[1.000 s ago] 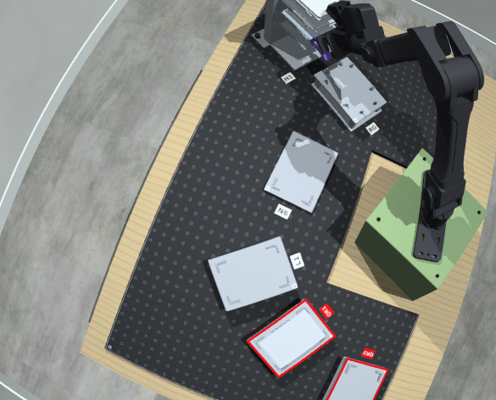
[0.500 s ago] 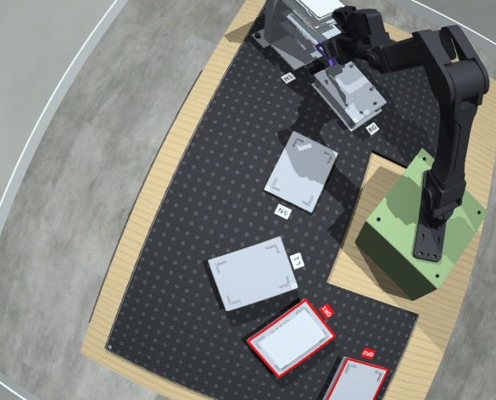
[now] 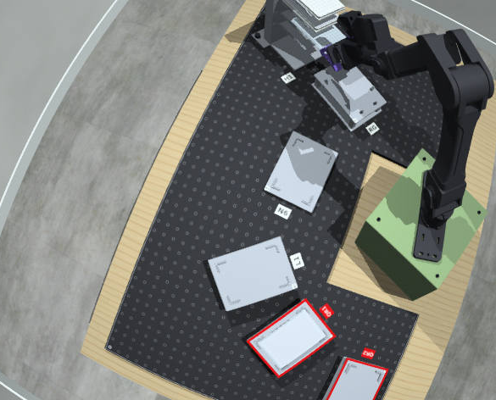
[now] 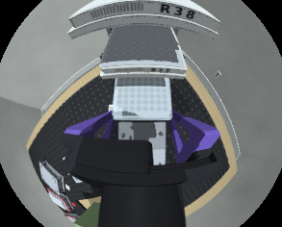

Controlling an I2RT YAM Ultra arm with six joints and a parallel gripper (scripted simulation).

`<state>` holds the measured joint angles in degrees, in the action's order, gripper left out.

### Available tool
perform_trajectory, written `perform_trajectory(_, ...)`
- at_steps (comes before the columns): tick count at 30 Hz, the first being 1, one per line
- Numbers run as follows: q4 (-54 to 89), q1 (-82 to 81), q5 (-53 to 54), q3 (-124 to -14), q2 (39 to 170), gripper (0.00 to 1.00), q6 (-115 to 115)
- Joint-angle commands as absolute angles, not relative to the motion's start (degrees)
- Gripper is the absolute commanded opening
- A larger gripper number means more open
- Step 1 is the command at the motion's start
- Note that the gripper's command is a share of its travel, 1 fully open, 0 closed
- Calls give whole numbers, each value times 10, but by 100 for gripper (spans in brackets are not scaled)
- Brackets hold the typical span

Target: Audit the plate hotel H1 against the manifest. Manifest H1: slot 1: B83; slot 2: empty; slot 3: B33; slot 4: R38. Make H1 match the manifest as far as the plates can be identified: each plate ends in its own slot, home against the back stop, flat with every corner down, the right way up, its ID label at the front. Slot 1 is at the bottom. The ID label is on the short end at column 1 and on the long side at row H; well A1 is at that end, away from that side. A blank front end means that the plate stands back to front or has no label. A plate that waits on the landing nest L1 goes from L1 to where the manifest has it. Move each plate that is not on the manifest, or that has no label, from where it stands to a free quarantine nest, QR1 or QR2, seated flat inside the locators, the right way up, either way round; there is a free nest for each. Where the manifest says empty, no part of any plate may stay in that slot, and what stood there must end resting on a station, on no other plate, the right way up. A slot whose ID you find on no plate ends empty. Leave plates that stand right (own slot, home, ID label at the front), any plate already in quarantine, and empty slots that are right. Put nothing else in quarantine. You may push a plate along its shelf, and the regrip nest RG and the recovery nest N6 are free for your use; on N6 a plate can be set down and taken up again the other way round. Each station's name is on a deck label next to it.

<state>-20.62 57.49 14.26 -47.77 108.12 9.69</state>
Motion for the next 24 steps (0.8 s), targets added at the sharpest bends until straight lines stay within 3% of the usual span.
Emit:
perform_trajectory(1, -221, 584, 150, -460, 1059, 86, 102)
perform_trajectory(24, -246, 600, 162, -394, 1021, 86, 113)
